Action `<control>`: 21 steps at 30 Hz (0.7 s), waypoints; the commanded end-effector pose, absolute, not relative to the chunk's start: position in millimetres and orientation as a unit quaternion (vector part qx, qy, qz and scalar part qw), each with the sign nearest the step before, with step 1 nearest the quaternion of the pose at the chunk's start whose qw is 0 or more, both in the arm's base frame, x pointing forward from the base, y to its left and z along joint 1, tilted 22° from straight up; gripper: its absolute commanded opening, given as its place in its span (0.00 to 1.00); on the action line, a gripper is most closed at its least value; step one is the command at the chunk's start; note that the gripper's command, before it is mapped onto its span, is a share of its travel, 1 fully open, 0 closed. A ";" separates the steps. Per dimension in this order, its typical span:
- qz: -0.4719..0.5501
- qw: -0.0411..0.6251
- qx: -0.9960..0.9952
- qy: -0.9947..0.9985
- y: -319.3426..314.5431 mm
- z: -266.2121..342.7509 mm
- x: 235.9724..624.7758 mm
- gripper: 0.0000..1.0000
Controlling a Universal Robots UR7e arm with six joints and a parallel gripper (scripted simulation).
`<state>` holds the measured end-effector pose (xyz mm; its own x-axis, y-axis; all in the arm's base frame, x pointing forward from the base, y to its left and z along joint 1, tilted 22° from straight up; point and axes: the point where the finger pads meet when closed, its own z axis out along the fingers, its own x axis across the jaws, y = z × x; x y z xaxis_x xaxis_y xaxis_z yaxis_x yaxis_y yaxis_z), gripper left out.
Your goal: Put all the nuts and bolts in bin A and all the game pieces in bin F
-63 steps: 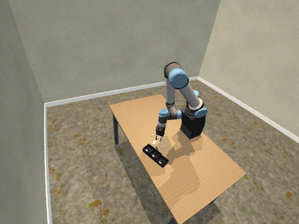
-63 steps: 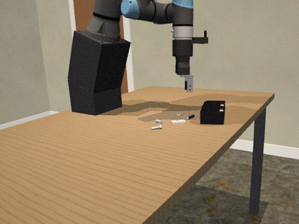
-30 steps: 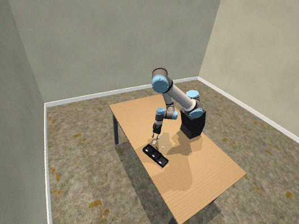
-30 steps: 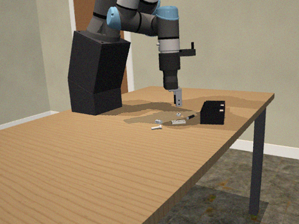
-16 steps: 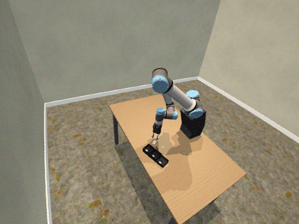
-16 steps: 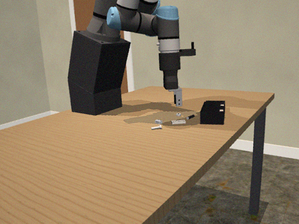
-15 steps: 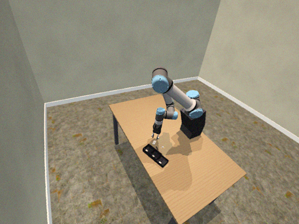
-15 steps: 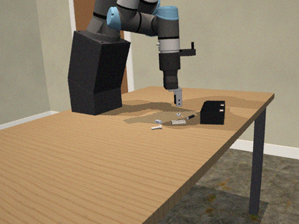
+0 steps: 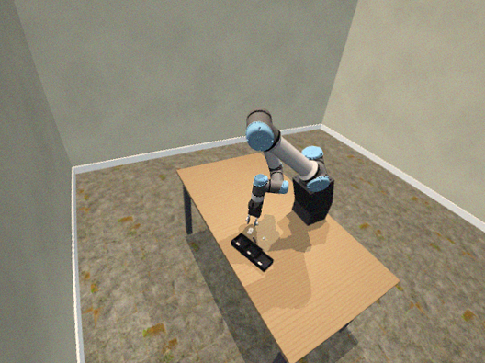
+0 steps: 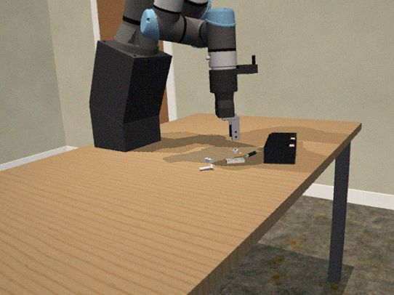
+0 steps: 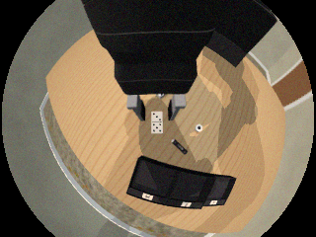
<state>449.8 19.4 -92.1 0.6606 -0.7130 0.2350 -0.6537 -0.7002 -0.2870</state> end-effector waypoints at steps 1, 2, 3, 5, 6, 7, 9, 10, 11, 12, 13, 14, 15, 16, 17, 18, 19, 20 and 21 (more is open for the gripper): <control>-0.167 0.089 -0.907 0.377 18.2 -96.2 451.8 0.79; -0.167 0.089 -0.907 0.377 19.0 -99.9 453.2 0.79; -0.167 0.089 -0.907 0.376 19.4 -103.7 454.6 0.79; -0.167 0.089 -0.907 0.376 19.4 -103.7 454.6 0.79; -0.167 0.089 -0.907 0.376 19.5 -107.4 456.1 0.79; -0.167 0.089 -0.907 0.376 19.6 -111.1 457.7 0.79; -0.167 0.089 -0.907 0.376 19.9 -118.4 461.0 0.79; -0.167 0.089 -0.907 0.376 20.1 -122.0 462.7 0.79; -0.167 0.089 -0.907 0.376 20.2 -125.7 464.4 0.79; -0.167 0.089 -0.907 0.376 20.4 -129.3 466.1 0.79; -0.167 0.089 -0.907 0.376 20.5 -132.9 467.7 0.79; -0.167 0.089 -0.907 0.376 20.6 -136.6 469.4 0.79; -0.167 0.089 -0.907 0.376 20.8 -140.2 471.1 0.79; -0.167 0.089 -0.907 0.376 20.8 -143.0 472.4 0.79; -0.167 0.089 -0.907 0.376 20.8 -142.9 472.6 0.79; -0.167 0.089 -0.907 0.376 20.7 -142.8 472.8 0.79; -0.167 0.089 -0.907 0.376 20.7 -142.7 473.0 0.79; -0.167 0.089 -0.907 0.376 20.7 -142.6 473.2 0.79; -0.167 0.089 -0.907 0.376 20.7 -142.6 473.2 0.79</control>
<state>467.2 21.3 -142.1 0.6636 -0.7134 0.2253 -0.6559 -0.6996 -0.2833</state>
